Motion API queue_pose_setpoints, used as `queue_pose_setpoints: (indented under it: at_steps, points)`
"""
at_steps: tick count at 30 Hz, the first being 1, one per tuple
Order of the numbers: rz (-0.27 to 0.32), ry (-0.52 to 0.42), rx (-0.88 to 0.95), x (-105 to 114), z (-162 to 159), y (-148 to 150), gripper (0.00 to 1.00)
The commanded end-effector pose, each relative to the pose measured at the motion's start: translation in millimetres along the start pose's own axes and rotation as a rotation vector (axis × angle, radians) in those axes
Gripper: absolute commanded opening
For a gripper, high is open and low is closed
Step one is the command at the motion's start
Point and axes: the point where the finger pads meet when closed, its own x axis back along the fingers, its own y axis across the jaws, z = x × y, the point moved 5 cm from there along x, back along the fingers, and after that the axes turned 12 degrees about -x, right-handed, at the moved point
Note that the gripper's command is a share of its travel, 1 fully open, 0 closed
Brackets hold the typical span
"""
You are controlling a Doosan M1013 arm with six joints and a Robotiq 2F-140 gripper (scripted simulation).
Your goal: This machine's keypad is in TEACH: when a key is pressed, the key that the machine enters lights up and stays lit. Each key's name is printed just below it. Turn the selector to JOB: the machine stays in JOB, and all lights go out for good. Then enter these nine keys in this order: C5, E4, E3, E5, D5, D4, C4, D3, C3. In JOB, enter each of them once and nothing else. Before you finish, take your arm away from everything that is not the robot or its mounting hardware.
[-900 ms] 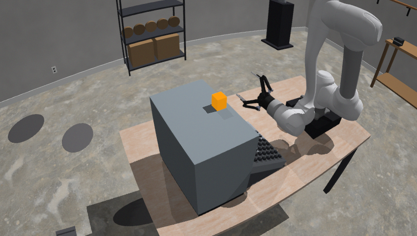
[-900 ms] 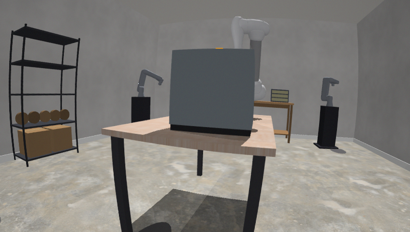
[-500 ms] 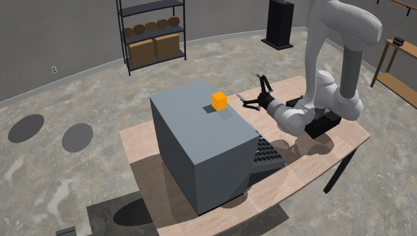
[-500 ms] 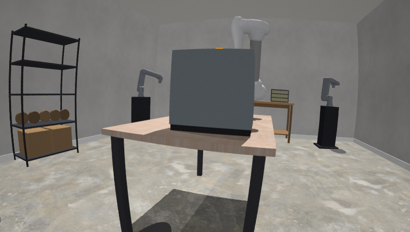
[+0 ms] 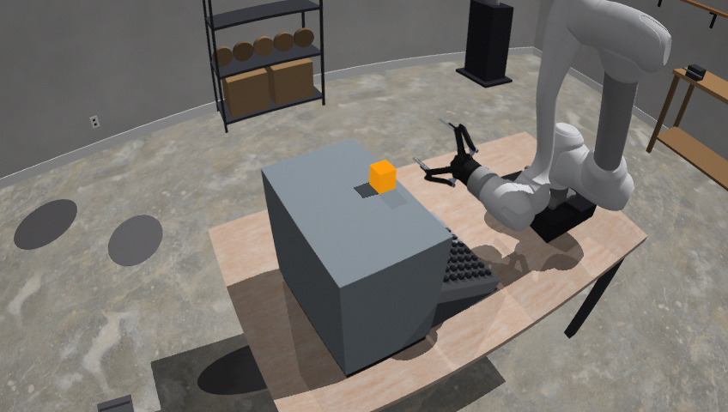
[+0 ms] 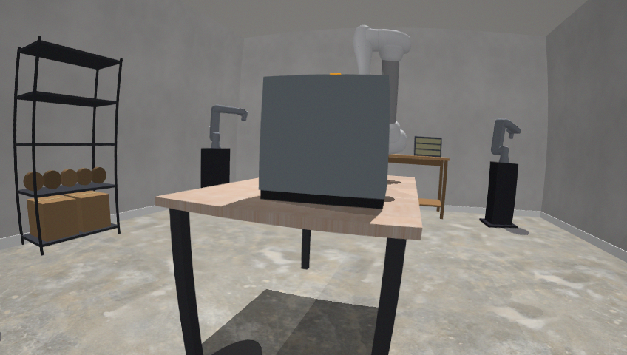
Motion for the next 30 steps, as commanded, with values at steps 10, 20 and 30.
queue_pose_setpoints:
  at_steps: [10,20,30]
  points:
    - [0.01,-0.021,-0.014,3.1,13.5,9.5,1.0]
    - [0.269,-0.56,-0.405,136.8,36.8,-24.9,1.0]
    - [0.512,-1.087,-0.791,232.9,45.4,-48.2,1.0]
